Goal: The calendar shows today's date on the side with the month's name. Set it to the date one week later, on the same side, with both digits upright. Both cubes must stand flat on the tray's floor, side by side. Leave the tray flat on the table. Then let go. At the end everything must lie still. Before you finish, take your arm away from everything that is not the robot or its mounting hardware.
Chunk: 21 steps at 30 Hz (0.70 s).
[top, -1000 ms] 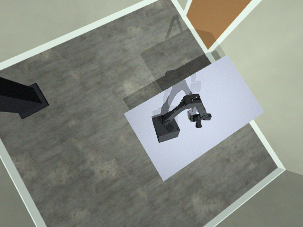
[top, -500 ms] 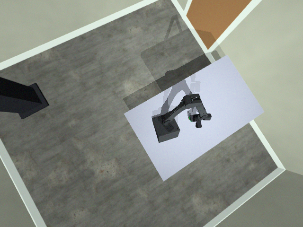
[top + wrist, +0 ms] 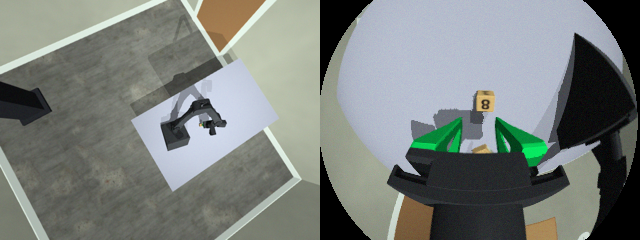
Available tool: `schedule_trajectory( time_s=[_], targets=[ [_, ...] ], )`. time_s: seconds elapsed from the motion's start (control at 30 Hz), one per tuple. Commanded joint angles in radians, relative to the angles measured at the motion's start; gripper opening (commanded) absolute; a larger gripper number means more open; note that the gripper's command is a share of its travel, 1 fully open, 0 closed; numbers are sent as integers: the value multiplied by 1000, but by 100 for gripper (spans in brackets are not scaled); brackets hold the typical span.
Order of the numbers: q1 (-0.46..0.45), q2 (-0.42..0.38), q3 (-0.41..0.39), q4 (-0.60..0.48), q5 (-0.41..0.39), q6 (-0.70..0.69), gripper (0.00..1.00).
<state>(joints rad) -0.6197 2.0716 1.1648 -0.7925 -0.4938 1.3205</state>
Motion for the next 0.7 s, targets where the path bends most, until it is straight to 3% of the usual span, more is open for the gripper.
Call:
schedule_trajectory(
  time_s=[0.0, 0.3, 0.57, 0.67],
  targets=[
    [-24, -32, 34, -76, 15, -27, 45],
    [-5, -37, 17, -86, 30, -10, 45],
    [111, -109, -37, -9, 228, 125, 45],
    [119, -115, -28, -5, 244, 136, 45]
  ],
)
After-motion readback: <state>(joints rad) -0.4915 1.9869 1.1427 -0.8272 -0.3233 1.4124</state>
